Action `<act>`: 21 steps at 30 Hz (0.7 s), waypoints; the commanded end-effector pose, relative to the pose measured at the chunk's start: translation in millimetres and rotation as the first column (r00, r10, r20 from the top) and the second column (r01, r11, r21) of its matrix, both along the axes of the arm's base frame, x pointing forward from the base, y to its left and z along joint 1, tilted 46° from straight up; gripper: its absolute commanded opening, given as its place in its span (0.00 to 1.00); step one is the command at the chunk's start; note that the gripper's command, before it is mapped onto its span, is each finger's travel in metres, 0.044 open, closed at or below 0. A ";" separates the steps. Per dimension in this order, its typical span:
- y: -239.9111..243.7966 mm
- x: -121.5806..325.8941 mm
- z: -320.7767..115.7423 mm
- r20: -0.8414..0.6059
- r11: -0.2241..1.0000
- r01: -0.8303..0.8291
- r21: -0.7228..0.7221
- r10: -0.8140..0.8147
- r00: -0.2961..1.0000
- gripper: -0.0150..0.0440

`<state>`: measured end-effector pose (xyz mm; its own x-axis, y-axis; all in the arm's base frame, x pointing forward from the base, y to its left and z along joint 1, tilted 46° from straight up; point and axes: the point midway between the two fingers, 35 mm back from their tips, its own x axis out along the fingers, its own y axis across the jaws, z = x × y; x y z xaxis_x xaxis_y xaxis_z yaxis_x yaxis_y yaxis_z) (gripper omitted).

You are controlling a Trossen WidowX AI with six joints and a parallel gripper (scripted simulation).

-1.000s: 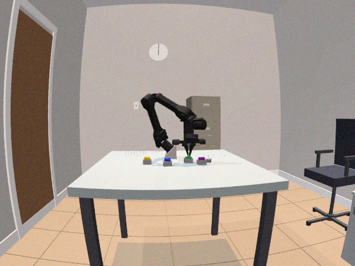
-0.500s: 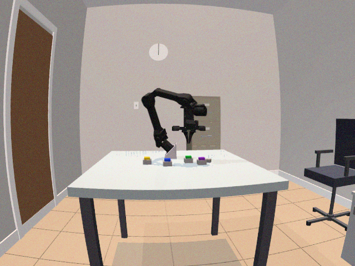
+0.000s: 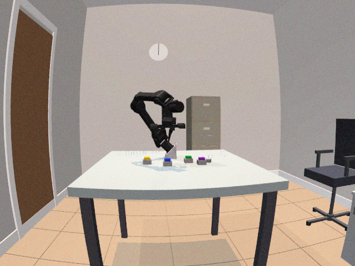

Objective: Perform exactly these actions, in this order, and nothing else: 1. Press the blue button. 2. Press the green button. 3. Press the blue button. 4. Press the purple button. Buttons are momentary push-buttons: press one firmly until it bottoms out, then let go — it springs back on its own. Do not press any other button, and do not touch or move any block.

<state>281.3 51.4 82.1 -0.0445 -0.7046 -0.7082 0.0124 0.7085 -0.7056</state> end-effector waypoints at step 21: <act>-54.0 -1.2 -47.3 -0.018 1.000 -0.025 -0.012 0.025 1.000 0.29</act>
